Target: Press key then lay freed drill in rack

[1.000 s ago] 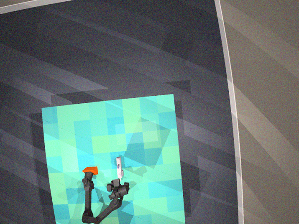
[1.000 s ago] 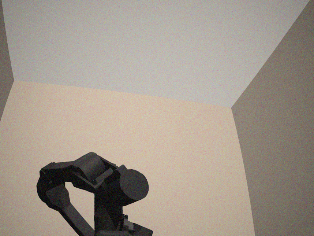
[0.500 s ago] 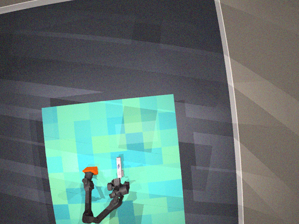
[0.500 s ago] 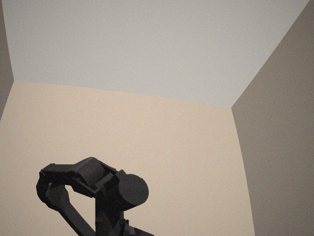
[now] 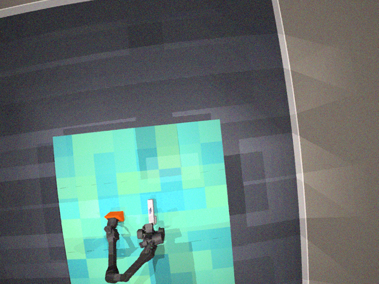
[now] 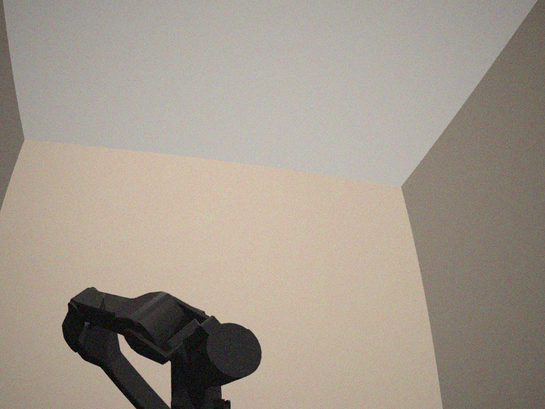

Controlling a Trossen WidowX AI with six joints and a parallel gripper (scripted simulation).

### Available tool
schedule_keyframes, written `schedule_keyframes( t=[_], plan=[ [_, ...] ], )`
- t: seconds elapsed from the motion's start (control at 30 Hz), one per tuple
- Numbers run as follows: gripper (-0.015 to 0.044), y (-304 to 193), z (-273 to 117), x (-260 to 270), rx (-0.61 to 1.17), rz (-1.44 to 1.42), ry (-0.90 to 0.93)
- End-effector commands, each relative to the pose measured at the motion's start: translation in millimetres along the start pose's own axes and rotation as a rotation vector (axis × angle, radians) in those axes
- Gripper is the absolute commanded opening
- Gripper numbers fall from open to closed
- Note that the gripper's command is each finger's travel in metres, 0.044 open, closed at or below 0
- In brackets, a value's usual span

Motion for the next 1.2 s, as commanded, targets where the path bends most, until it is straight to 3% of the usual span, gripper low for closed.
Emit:
schedule_keyframes(
  t=[0.0, 0.3, 0.83, 1.17],
  plan=[
    [0.044, 1.8, 7.7, 1.4, 0.005, -0.007, 0.001],
    [0.044, 3.9, 17.7, 2.5, 0.006, -0.007, 0.001],
    [0.002, 3.2, 14.6, 1.6, 0.002, 0.0, 0.001],
    [0.0, -1.3, 14.7, 1.8, 0.007, -0.007, 0.001]
  ],
)
Point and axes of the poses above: the point midway between the two fingers, 35 mm back from their tips, its own z axis out along the fingers, its own x axis across the jaws, y = z × x, the point moved 1 cm from there along -z, back along the fingers, and after that the axes turned 7 degrees about z, right-handed, at the moved point
